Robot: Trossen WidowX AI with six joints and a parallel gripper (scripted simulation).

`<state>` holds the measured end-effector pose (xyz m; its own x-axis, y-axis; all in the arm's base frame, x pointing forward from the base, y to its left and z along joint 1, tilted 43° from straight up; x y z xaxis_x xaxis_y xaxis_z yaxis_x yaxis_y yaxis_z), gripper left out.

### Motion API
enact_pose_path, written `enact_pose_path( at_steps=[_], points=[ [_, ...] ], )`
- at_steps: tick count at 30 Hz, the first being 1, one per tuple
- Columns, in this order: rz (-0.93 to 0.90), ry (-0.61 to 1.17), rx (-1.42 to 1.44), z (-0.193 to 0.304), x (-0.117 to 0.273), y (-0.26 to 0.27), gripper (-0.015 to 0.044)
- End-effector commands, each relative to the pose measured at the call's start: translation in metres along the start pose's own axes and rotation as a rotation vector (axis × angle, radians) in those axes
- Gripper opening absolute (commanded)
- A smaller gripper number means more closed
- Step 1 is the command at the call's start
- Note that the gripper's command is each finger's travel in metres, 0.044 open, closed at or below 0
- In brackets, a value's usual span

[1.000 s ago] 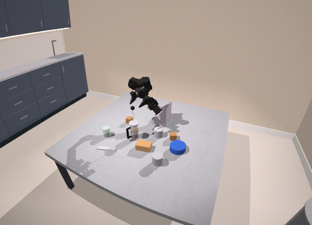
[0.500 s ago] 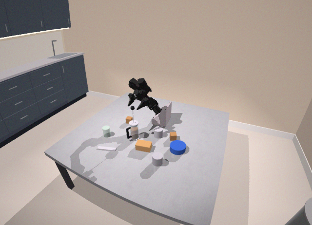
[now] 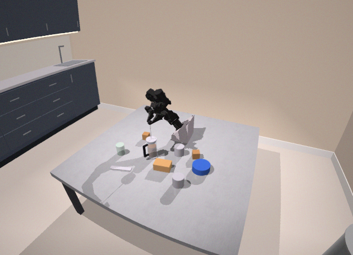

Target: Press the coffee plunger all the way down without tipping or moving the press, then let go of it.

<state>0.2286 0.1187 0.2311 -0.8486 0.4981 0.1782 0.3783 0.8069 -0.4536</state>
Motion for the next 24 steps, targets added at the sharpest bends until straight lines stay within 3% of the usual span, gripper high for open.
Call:
enact_pose_path(
  at_steps=[1, 24],
  points=[
    [-0.003, 0.000, 0.002, 0.000, 0.000, 0.000, 0.0129],
    [-0.006, 0.011, -0.001, 0.018, -0.015, 0.001, 0.0129]
  ],
)
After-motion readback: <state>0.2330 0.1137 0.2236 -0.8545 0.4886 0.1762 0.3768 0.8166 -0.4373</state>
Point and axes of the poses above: the point midway between the two fingers, 35 mm back from their tips, its own x axis back along the fingers, its own y axis across the jaws, z = x × y, the point moved 7 cm from there along x, back along the fingers, and after that the axes turned 13 degrees about -x, right-handed, at the moved point
